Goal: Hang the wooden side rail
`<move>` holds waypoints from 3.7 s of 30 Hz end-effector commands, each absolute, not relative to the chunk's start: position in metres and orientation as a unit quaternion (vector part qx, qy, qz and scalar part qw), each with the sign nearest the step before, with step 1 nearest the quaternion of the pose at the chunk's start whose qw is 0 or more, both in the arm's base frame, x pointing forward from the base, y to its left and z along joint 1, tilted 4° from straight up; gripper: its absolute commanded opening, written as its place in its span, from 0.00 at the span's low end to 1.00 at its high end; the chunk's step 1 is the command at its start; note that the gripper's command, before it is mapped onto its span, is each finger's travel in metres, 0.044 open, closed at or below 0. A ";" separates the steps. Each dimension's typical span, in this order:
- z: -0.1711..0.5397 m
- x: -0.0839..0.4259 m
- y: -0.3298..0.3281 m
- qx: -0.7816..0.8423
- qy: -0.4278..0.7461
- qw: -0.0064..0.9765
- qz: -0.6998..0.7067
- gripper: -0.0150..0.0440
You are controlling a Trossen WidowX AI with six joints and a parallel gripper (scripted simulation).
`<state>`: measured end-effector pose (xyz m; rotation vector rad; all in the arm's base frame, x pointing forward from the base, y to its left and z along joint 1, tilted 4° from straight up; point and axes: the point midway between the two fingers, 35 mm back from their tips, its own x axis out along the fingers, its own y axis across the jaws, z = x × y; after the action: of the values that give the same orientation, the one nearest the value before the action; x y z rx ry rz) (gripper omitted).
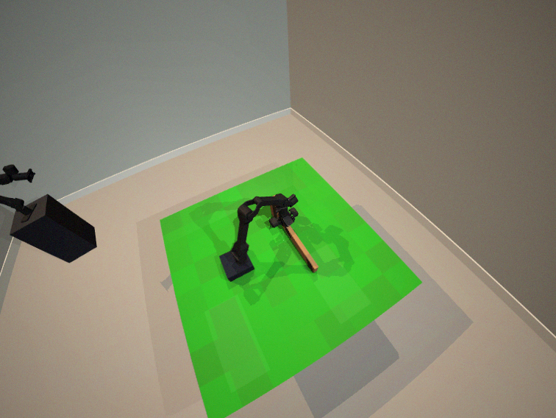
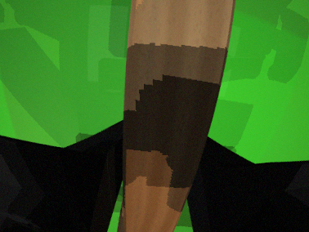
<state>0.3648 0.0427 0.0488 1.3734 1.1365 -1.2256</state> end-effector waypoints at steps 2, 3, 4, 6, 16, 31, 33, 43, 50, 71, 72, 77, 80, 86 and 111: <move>0.052 0.367 0.044 0.563 0.463 0.470 -0.498 0.25; 0.052 0.367 0.045 0.563 0.463 0.470 -0.498 0.25; 0.052 0.367 0.045 0.563 0.463 0.470 -0.498 0.25; 0.052 0.367 0.045 0.563 0.463 0.470 -0.498 0.25; 0.052 0.368 0.046 0.563 0.463 0.470 -0.498 0.25; 0.051 0.367 0.047 0.563 0.463 0.470 -0.498 0.25; 0.051 0.367 0.048 0.563 0.463 0.470 -0.498 0.25; 0.051 0.366 0.049 0.563 0.463 0.470 -0.498 0.25; 0.051 0.367 0.049 0.563 0.463 0.470 -0.498 0.25; 0.053 0.368 0.051 0.563 0.463 0.470 -0.498 0.25; 0.053 0.369 0.051 0.563 0.463 0.470 -0.498 0.25; 0.053 0.369 0.051 0.563 0.463 0.470 -0.498 0.25; 0.053 0.369 0.052 0.563 0.463 0.470 -0.498 0.25; 0.052 0.368 0.053 0.563 0.463 0.470 -0.498 0.25; 0.052 0.368 0.055 0.563 0.463 0.470 -0.498 0.25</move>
<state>0.3664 0.0537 0.0497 1.3745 1.1371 -1.2245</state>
